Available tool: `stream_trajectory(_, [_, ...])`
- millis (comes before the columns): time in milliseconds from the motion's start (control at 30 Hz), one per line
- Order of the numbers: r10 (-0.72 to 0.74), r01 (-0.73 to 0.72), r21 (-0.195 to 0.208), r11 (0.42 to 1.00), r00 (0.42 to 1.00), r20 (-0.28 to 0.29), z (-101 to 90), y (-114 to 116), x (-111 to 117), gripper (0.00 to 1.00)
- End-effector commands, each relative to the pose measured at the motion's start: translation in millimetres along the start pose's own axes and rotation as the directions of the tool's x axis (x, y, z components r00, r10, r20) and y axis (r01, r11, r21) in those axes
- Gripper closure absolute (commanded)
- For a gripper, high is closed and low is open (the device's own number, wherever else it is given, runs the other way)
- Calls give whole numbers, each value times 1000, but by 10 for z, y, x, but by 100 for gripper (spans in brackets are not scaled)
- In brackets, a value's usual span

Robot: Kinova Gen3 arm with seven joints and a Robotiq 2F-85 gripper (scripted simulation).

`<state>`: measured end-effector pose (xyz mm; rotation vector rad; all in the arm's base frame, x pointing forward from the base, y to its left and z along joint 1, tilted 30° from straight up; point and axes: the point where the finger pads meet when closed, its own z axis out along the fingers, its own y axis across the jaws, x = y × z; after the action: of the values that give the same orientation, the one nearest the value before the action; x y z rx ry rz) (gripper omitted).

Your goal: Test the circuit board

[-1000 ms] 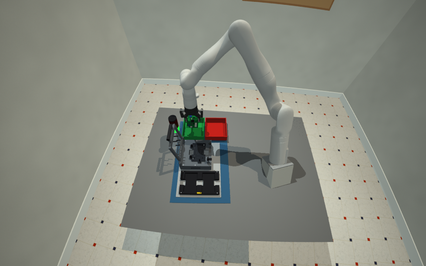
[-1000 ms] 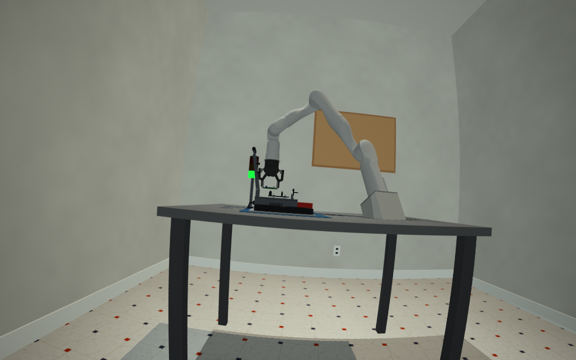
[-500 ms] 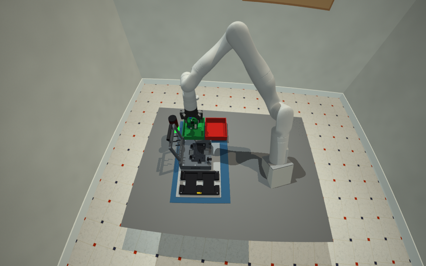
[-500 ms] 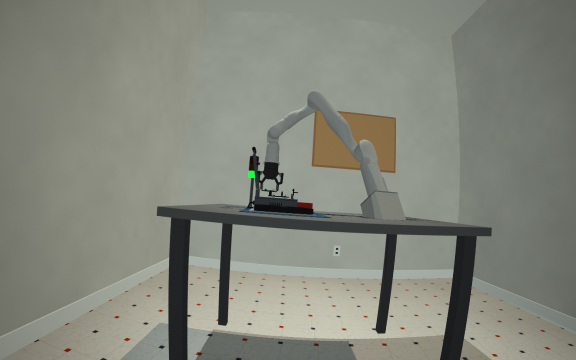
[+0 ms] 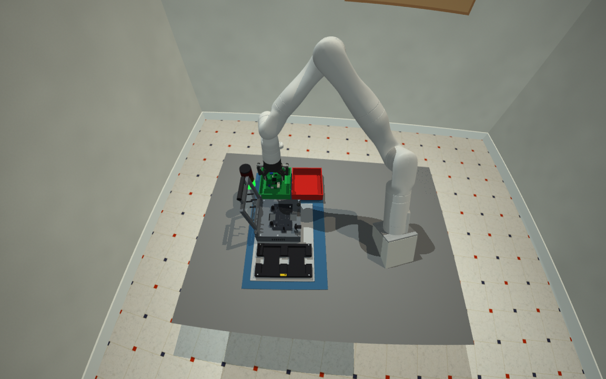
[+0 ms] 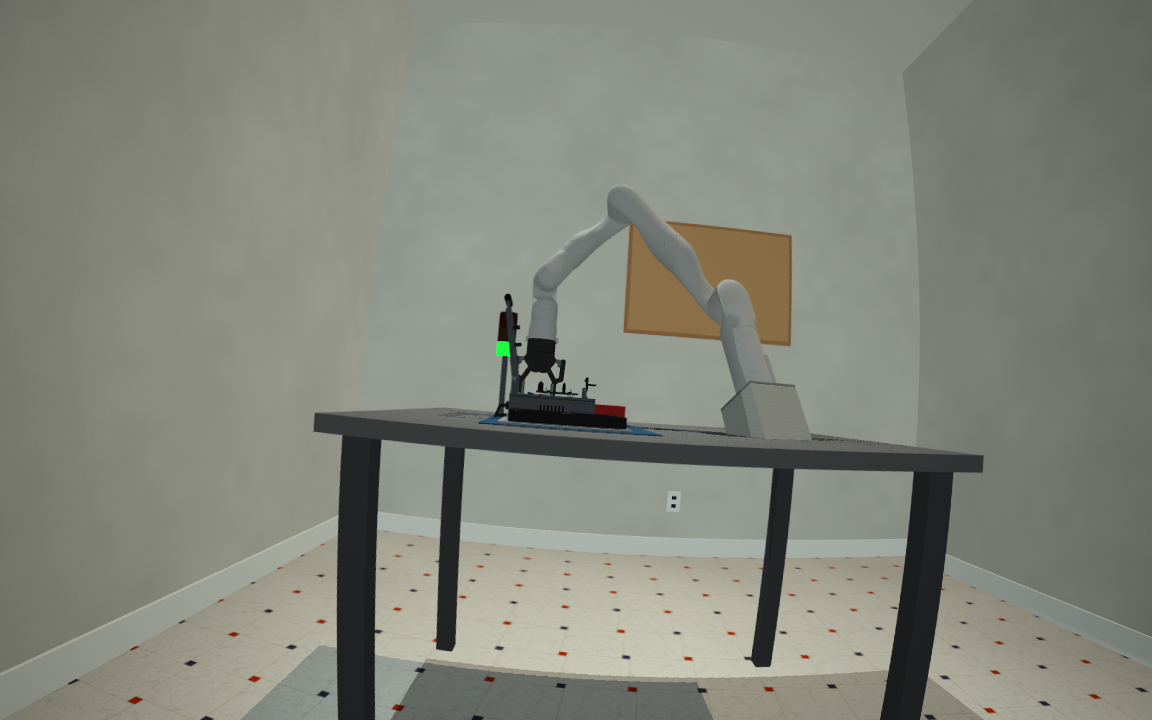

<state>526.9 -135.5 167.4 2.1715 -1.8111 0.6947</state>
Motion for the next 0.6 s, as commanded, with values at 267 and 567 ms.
stream_trajectory(267, [0,0,-14,1000,1000,-2,280,40,7,23])
stream_trajectory(567, [0,0,-14,1000,1000,-2,390,41,8,23])
